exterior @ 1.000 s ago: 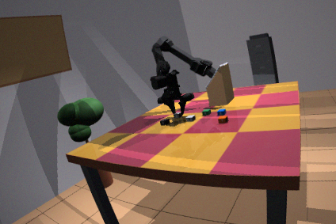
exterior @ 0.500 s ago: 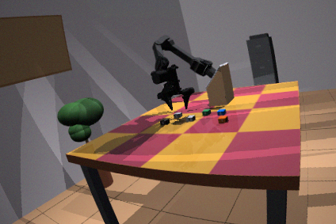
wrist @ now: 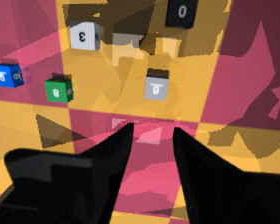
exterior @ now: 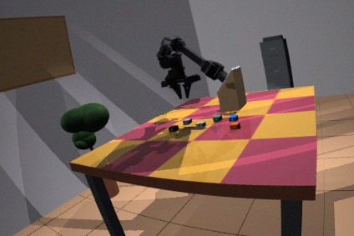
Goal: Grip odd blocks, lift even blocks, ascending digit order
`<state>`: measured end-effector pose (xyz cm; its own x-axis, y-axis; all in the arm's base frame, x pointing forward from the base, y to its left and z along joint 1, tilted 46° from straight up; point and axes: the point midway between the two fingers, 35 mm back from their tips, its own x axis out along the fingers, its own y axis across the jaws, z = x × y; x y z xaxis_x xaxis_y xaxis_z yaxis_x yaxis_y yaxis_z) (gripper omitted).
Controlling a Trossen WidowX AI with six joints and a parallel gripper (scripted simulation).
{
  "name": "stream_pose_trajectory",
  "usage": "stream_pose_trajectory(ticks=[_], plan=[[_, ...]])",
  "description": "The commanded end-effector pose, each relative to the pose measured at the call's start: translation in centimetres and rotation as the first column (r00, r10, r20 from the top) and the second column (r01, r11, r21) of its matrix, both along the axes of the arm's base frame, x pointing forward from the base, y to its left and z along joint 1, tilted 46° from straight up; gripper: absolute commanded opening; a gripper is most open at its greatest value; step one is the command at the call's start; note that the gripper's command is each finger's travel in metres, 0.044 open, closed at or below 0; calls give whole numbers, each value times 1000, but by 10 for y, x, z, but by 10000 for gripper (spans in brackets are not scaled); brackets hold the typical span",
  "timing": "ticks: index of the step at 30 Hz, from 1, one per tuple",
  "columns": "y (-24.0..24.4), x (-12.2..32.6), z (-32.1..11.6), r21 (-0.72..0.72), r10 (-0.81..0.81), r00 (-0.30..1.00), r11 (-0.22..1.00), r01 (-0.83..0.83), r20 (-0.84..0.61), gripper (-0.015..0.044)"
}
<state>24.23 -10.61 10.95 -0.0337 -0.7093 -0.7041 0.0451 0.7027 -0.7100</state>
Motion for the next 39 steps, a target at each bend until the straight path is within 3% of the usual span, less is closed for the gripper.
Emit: stream_pose_trajectory(ticks=[1, 7, 16, 22, 28, 33, 39], plan=[[3, -1, 7, -8, -6, 1000, 1000, 6, 7, 120], [5, 0, 5, -6, -5, 1000, 1000, 5, 7, 120], [107, -6, -98, 5, -4, 1000, 1000, 4, 6, 120], [115, -11, -107, -1, -6, 1000, 1000, 6, 7, 120], [64, -12, -157, -2, -5, 1000, 1000, 5, 8, 278], [57, -14, -163, -5, -6, 1000, 1000, 6, 7, 400], [53, -14, -167, -4, -6, 1000, 1000, 6, 7, 400]])
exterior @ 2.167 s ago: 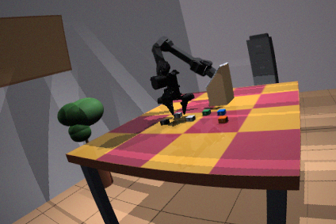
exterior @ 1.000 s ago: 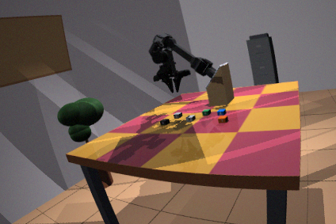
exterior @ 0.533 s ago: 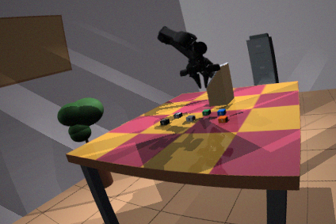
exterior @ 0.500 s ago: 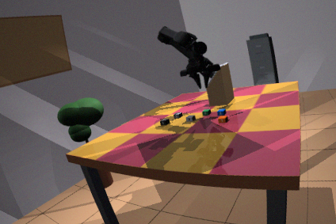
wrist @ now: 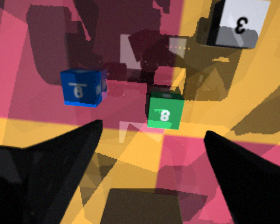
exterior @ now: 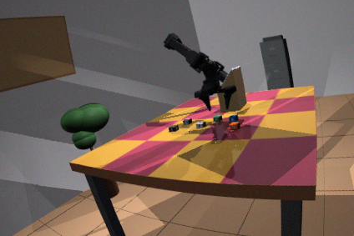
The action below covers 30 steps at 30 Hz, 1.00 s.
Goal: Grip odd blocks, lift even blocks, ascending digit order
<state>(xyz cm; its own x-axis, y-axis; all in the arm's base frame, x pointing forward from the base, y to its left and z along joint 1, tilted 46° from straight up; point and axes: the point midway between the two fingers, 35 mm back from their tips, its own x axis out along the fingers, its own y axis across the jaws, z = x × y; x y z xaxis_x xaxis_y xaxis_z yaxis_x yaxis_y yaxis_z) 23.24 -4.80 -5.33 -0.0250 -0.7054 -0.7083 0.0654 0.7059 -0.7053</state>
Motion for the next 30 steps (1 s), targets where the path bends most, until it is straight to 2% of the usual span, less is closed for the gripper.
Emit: stream_pose_trajectory(ticks=[1, 21, 30], plan=[[-6, -4, -6, -9, 2, 1000, 1000, -3, -13, 400], [-28, -5, -25, -12, 2, 1000, 1000, -2, -14, 400], [-28, -5, -25, -12, 2, 1000, 1000, -2, -14, 164]])
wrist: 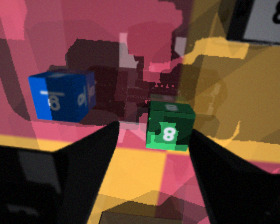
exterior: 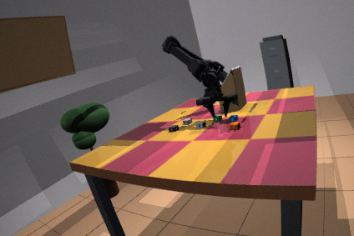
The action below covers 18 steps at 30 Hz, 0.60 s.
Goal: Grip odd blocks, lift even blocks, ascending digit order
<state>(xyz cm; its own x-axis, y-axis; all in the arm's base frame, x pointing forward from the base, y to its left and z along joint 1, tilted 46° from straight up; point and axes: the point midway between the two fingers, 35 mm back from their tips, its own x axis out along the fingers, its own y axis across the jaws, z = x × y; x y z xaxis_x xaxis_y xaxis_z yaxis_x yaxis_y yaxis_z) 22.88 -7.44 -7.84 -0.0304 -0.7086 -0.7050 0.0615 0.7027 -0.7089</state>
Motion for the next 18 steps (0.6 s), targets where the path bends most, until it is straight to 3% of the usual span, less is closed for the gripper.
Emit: stream_pose_trajectory(ticks=[1, 18], plan=[[-1, -2, 0, -7, 3, 1000, 1000, -3, -7, 138], [-1, -2, 0, -7, 3, 1000, 1000, -3, -7, 120]])
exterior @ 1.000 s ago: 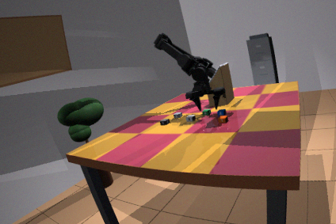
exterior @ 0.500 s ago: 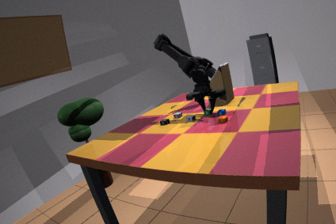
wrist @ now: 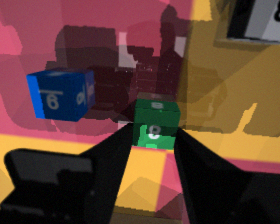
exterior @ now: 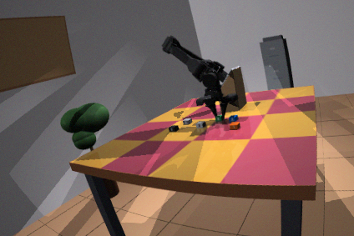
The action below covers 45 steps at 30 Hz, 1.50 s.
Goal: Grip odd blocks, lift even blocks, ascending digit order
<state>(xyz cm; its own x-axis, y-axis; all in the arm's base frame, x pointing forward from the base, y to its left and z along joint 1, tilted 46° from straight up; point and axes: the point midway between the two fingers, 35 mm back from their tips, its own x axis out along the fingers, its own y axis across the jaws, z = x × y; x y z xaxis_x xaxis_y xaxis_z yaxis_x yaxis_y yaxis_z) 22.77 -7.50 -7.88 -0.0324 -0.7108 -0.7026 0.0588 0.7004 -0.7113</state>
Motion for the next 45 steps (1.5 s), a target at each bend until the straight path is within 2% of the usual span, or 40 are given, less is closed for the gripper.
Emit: stream_pose_trajectory(ticks=[1, 27, 45], plan=[[0, -1, 0, -4, 3, 1000, 1000, -3, -4, 120], [10, 0, 10, -3, 3, 1000, 1000, -3, -4, 120], [-1, -1, 0, -4, 3, 1000, 1000, -3, -4, 120]])
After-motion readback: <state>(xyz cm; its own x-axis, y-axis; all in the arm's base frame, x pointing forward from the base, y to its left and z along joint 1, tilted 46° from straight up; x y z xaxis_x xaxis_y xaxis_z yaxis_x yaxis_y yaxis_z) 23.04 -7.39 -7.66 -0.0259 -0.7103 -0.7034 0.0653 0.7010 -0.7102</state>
